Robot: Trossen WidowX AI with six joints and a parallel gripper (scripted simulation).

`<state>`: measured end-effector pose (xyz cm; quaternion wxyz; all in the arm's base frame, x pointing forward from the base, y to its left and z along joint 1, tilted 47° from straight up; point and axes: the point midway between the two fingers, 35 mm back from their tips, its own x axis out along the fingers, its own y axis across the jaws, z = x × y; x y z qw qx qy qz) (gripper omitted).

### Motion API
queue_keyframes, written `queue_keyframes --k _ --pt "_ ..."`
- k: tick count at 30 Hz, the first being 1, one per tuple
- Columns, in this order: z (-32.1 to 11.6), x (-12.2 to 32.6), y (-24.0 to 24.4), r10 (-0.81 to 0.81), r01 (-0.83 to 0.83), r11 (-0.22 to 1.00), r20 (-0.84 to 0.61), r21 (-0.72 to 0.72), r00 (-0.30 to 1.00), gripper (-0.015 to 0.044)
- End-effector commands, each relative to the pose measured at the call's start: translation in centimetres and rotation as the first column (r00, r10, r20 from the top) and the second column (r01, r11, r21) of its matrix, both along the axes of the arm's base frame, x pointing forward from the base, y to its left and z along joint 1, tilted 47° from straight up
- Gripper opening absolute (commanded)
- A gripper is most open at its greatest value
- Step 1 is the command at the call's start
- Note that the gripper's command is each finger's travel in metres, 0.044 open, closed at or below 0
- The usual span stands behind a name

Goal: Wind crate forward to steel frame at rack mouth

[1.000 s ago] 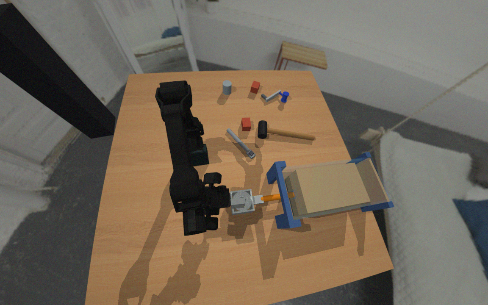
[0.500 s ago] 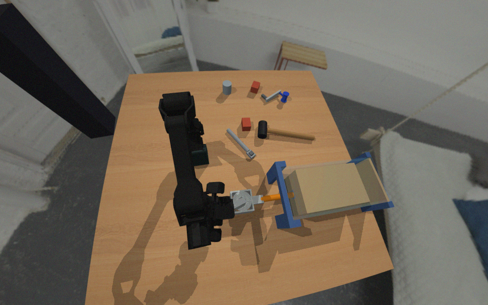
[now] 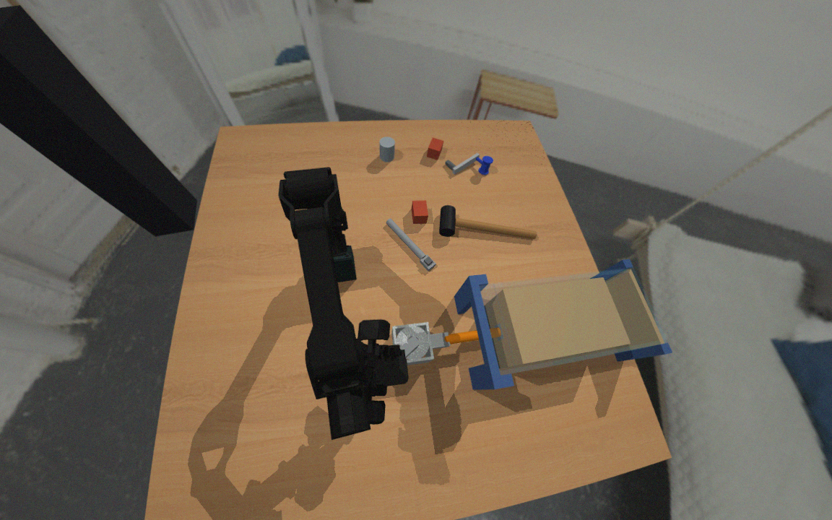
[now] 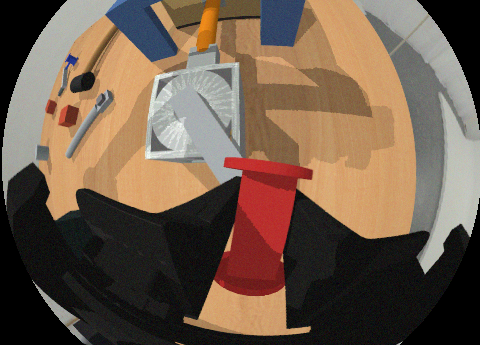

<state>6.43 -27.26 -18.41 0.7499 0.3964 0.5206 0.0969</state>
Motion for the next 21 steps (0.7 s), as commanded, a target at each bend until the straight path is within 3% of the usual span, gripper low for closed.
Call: queue_keyframes --k 1,21 --pt "-0.7 0.8 -0.9 0.002 -0.002 1.000 0.010 -0.026 1.000 0.0000" --pt "-2.0 2.9 -2.4 0.002 -0.002 1.000 0.012 -0.027 1.000 0.0000"
